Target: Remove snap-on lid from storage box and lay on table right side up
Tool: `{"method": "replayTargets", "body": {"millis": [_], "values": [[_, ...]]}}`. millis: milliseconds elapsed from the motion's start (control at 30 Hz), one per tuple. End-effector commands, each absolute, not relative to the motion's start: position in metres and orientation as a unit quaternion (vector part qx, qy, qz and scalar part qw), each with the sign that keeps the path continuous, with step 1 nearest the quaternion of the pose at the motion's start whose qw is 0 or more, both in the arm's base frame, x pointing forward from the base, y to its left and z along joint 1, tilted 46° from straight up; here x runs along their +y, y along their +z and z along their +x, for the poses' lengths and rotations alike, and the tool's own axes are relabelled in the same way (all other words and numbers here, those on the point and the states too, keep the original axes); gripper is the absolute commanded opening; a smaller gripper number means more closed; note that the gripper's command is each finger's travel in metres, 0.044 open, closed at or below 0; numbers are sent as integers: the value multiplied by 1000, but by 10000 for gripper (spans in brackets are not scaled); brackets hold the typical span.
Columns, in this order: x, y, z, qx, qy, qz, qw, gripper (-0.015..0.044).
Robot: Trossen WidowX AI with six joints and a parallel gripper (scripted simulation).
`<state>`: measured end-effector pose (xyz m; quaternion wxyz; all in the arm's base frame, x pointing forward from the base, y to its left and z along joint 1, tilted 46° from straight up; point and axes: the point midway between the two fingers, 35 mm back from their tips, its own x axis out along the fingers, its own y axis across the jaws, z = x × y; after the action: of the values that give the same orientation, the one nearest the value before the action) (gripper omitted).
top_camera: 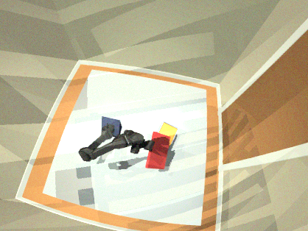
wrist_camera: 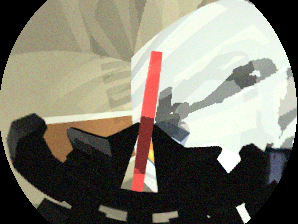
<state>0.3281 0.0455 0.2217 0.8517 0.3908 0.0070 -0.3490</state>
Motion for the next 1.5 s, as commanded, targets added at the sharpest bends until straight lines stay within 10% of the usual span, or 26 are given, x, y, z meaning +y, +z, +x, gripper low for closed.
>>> {"method": "replayTargets", "body": {"millis": [0,1467], "values": [[42,227,326,9,-345,394,852,0],[-17,288,301,9,-345,393,852,0]]}}
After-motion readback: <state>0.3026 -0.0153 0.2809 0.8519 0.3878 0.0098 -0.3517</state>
